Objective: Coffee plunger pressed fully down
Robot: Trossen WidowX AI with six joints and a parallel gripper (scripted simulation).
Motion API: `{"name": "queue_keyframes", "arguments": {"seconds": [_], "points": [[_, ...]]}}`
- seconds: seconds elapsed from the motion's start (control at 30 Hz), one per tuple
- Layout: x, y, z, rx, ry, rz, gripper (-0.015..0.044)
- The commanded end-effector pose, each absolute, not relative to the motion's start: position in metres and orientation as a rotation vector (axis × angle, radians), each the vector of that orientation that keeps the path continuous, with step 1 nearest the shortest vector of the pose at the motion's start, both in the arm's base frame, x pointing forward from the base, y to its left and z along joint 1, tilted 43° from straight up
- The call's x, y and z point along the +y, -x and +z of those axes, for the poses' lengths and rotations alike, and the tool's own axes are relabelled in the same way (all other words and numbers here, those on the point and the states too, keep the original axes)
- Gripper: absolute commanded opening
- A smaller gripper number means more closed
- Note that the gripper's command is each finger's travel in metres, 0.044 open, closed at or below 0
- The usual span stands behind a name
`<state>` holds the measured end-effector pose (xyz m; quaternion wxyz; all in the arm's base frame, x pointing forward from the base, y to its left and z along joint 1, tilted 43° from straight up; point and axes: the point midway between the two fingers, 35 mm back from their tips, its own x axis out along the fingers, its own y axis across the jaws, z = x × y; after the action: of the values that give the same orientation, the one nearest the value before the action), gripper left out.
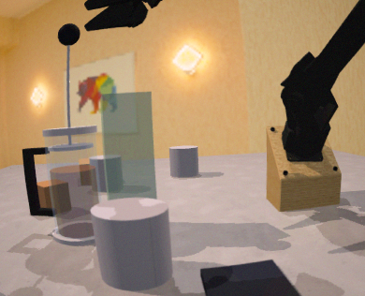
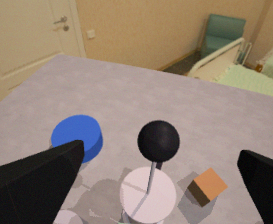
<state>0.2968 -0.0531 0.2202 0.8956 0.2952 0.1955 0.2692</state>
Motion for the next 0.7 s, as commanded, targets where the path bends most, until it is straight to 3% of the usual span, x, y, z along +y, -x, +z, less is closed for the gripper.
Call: {"name": "queue_keyframes", "arguments": {"seconds": [0.0, 0.67], "points": [[-0.049, -0.300, 0.216, 0.413, -0.616, 0.553, 0.0440], [-0.031, -0.323, 0.212, 0.405, -0.620, 0.554, 0.0440]]}}
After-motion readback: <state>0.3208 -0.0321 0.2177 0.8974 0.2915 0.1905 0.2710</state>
